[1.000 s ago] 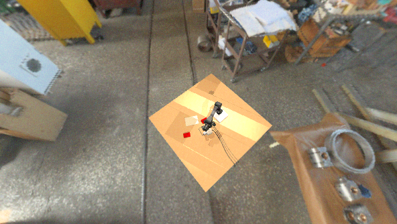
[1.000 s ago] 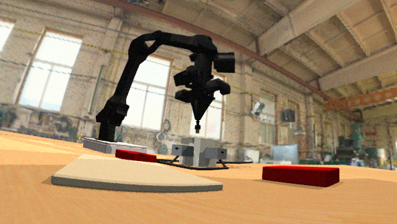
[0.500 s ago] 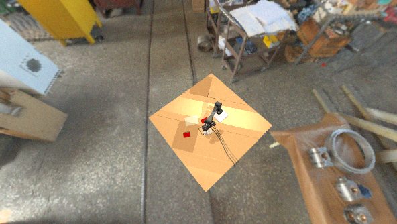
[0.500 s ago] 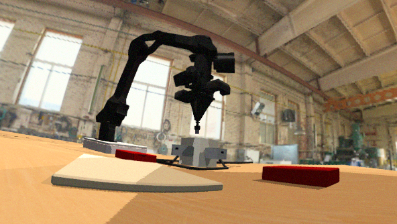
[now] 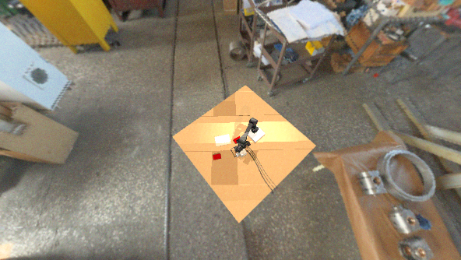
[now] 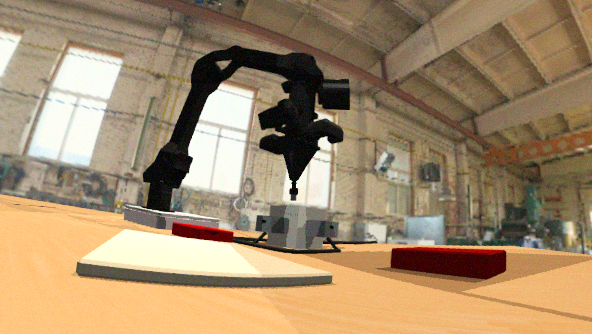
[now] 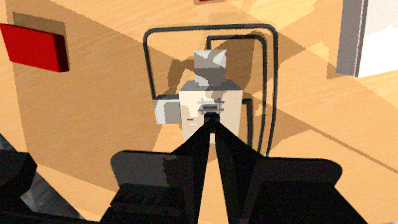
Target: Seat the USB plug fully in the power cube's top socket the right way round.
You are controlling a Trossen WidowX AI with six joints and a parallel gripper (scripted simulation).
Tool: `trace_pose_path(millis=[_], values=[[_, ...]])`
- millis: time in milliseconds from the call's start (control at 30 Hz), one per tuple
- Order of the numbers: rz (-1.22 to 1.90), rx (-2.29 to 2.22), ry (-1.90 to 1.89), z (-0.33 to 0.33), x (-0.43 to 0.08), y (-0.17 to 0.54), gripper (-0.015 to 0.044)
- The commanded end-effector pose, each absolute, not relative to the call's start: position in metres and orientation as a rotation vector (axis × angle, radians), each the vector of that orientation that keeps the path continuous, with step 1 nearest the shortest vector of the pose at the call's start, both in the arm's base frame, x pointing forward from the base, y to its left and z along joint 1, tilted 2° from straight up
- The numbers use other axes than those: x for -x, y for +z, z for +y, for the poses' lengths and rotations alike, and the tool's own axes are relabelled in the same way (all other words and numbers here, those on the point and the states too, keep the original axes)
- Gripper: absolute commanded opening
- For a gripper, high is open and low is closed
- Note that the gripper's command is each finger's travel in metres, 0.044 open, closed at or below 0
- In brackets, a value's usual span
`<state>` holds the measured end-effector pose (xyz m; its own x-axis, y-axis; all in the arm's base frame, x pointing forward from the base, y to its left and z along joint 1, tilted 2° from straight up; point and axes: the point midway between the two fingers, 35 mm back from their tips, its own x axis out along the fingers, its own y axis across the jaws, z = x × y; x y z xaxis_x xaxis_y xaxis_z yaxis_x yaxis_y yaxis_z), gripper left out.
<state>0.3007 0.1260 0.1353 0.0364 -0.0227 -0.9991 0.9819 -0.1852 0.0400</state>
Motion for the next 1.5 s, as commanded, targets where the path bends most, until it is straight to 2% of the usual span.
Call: trace_pose_path(millis=[0, 1467], values=[[1.070, -1.343, -1.317, 0.1250, -0.3012, 0.1353, 0.0000], [1.082, -1.317, -1.297, 0.1225, -0.3009, 0.1301, 0.0000]])
